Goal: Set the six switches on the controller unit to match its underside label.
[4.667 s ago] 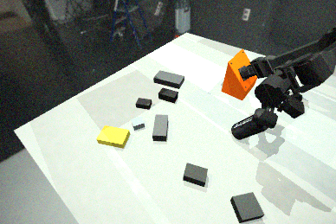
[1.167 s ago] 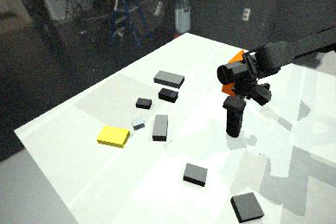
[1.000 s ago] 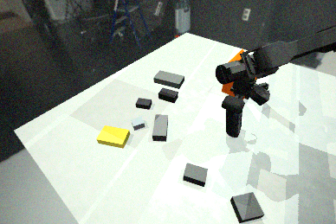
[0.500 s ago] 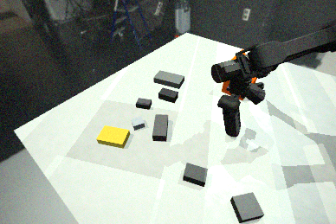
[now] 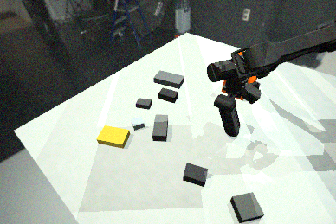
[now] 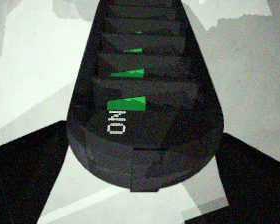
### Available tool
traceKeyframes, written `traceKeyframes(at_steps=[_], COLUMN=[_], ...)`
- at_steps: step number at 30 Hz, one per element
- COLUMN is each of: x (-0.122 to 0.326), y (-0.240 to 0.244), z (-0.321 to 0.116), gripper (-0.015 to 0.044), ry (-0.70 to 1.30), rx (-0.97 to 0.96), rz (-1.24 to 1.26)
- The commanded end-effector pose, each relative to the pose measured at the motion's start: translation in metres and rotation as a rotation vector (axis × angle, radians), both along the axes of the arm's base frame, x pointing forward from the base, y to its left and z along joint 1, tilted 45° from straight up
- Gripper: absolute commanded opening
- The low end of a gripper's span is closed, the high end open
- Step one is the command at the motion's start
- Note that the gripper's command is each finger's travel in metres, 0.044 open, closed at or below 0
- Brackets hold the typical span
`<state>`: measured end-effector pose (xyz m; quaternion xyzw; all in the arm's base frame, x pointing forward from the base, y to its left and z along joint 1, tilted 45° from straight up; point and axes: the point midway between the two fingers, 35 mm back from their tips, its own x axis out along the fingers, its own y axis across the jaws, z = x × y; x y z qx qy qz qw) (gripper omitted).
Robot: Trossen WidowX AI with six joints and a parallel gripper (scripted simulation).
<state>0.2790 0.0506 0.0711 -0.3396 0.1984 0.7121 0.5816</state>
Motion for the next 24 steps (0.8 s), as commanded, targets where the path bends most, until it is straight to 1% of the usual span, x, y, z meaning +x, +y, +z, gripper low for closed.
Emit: traceKeyframes(at_steps=[1,24], x=[-0.003,0.0], y=[0.004,-0.002], z=[-0.007,-0.023], gripper=[0.0338,0.0338], ry=[0.016,0.016], rx=[0.004,0.003], rz=[0.022,0.022])
